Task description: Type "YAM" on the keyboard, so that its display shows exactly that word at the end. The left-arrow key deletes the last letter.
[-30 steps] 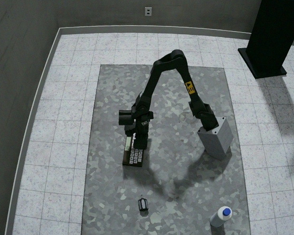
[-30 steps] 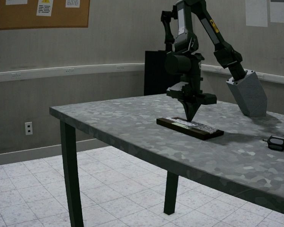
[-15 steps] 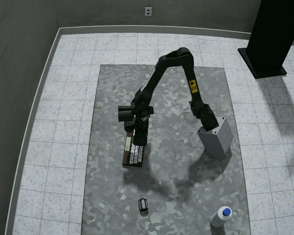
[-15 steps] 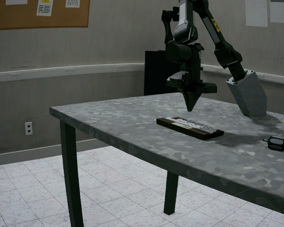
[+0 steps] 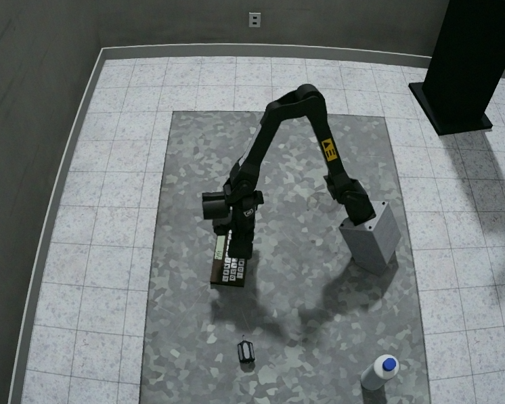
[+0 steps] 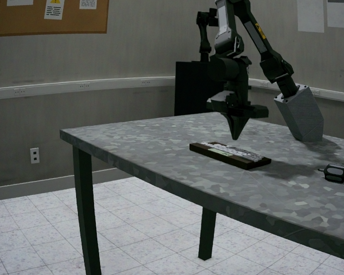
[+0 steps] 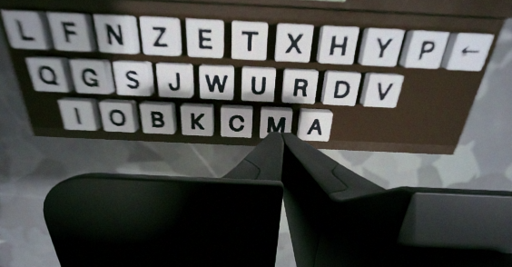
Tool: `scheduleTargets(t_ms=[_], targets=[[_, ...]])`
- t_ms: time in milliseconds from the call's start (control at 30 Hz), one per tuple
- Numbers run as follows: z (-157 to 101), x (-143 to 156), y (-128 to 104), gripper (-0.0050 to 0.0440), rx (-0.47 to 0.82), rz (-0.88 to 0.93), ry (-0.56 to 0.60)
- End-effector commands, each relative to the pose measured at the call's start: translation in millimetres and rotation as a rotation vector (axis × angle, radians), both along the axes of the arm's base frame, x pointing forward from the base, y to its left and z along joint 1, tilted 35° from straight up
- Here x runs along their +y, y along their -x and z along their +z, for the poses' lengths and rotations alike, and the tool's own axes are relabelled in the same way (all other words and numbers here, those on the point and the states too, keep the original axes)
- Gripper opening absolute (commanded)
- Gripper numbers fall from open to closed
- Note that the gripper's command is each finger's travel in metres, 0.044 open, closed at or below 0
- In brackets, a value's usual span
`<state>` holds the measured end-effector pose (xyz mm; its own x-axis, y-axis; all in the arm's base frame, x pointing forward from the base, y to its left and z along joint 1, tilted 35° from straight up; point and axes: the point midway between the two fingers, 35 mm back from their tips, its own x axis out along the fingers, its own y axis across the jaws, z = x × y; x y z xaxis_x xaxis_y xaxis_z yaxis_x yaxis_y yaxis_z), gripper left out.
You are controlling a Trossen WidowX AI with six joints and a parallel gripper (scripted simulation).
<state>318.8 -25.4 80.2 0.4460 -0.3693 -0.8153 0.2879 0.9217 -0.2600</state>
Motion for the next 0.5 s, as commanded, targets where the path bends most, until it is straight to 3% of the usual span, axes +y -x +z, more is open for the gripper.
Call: scheduleTargets(t_ms=[0,467], targets=[[-6,-3,-1,-0.0050,0.007,0.003,0.002],[-19,-9,-8,-0.0050,0.008,0.003,0.002]])
